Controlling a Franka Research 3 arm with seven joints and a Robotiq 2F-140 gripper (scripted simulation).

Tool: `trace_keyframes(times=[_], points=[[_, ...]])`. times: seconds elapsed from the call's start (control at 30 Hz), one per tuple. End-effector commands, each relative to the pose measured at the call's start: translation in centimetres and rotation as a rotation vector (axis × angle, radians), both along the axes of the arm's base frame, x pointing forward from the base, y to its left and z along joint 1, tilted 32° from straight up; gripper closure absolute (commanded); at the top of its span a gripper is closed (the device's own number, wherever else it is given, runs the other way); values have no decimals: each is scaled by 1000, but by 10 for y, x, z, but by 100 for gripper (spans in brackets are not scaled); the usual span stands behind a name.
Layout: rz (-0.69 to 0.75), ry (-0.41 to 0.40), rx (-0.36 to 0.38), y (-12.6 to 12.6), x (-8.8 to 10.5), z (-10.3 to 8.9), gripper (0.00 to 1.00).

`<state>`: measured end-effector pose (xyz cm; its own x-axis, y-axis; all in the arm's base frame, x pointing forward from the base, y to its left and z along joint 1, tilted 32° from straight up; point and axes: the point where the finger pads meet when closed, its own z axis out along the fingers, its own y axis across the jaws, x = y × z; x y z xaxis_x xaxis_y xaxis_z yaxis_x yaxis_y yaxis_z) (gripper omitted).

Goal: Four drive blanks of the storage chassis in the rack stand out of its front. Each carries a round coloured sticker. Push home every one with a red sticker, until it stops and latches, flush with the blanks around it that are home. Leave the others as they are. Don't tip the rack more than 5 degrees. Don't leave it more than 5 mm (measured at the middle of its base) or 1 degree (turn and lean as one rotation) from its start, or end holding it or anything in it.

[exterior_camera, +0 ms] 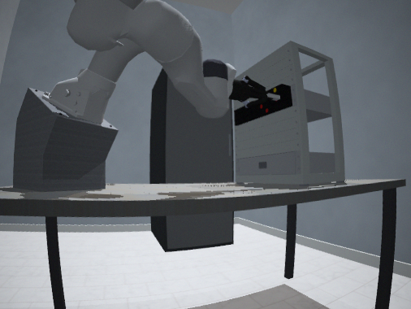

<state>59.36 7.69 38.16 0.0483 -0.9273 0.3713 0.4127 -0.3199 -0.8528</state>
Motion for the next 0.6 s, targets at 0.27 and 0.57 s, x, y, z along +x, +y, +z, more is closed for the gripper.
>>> trace_keyframes(times=[0.27, 0.57], points=[[-9, 1, -6, -3, 5, 0, 100], [-9, 1, -6, -3, 7, 1, 100]])
